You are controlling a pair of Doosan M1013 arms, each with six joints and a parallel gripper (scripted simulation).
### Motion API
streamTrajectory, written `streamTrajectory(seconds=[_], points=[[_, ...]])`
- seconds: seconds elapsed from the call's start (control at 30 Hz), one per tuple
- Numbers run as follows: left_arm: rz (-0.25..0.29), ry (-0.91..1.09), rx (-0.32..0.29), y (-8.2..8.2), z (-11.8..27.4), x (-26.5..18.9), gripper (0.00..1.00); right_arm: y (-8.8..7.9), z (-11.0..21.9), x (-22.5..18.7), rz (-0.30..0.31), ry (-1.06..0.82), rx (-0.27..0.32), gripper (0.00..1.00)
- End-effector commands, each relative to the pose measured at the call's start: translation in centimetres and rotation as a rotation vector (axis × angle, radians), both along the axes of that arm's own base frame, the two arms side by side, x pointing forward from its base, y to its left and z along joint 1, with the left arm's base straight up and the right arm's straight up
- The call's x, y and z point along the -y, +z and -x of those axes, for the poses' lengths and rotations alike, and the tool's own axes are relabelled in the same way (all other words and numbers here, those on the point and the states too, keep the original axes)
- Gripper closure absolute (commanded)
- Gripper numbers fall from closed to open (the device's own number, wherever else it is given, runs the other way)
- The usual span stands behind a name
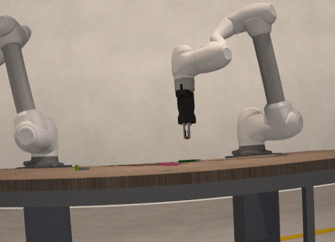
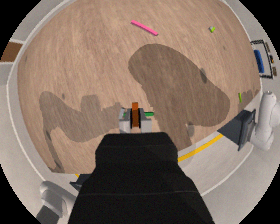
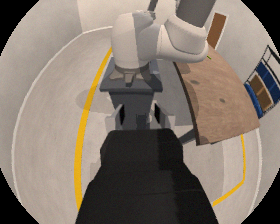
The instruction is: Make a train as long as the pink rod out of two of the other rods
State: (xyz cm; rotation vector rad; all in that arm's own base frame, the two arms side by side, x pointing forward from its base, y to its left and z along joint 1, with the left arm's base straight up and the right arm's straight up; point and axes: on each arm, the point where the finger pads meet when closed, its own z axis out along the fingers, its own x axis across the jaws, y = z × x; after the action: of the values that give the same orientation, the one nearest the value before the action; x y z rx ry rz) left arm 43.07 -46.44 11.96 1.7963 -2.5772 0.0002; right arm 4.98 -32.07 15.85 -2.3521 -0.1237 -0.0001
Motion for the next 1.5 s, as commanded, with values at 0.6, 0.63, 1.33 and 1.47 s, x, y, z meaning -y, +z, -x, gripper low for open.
streamTrajectory(seconds=[0.6,0.63,1.33,1.47], points=[[0.000,-0.240,0.001,0.7,6.5,-10.5,0.76,0.0,0.0,0.0,0.001,0.000,0.000,0.00],[0.000,-0.259,0.001,0.6,7.0,-11.3,0.76,0.0,0.0,0.0,0.001,0.000,0.000,0.00],[0.000,-0.350,0.001,0.1,9.8,-15.3,0.76,0.0,0.0,0.0,0.001,0.000,0.000,0.00],[0.000,-0.350,0.001,-0.4,9.8,-15.3,0.76,0.0,0.0,0.0,0.001,0.000,0.000,0.00]])
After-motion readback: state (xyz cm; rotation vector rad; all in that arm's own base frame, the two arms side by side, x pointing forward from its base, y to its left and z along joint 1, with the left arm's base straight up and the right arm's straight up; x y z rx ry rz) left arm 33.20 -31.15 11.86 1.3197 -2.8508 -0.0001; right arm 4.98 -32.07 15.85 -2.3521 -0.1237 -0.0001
